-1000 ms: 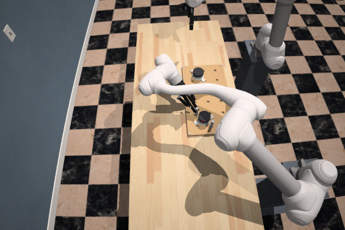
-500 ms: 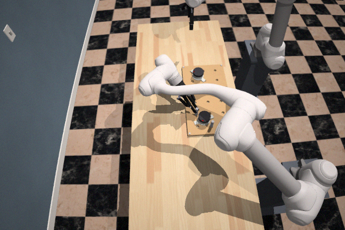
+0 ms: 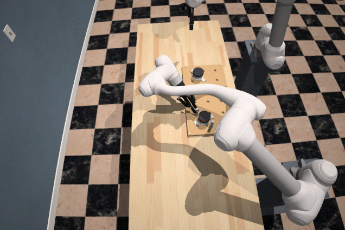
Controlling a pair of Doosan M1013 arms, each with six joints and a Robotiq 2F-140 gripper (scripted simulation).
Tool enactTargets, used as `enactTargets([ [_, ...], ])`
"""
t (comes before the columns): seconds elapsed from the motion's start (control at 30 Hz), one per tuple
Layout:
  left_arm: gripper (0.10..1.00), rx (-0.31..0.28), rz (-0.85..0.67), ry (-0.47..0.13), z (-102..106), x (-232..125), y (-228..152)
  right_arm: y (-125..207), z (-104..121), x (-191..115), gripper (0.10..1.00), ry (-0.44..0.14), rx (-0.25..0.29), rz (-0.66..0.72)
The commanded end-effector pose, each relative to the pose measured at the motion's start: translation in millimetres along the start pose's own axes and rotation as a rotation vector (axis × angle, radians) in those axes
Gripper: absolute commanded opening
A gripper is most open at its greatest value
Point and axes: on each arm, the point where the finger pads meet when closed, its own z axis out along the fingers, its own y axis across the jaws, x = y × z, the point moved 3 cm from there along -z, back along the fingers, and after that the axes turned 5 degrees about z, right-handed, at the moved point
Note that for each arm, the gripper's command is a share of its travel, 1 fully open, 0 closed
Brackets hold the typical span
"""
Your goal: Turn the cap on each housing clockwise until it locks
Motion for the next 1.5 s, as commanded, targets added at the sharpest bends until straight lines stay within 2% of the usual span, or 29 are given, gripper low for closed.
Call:
enactTargets([
  [0.0, 0.099, -0.001, 0.000, -0.002, -0.2, -0.1, 0.1, -0.1, -0.7, 0.1, 1.000, 0.001, 0.000, 0.000],
  [0.73, 0.099, -0.001, 0.000, -0.002, 4.0, -4.3, 0.5, -0.1, -0.7, 0.1, 1.000, 0.001, 0.000, 0.000],
  [0.77, 0.328, -0.001, 0.000, -0.002, 3.7, -4.0, 0.4, -0.1, -0.7, 0.1, 1.000, 0.001, 0.000, 0.000],
  [1.27, 0.328, -0.001, 0.000, -0.002, 3.7, -4.0, 0.4, -0.1, -0.7, 0.1, 1.000, 0.001, 0.000, 0.000],
  [1.47, 0.328, -0.001, 0.000, -0.001, -5.9, -3.7, 0.4, -0.1, -0.7, 0.1, 1.000, 0.001, 0.000, 0.000],
])
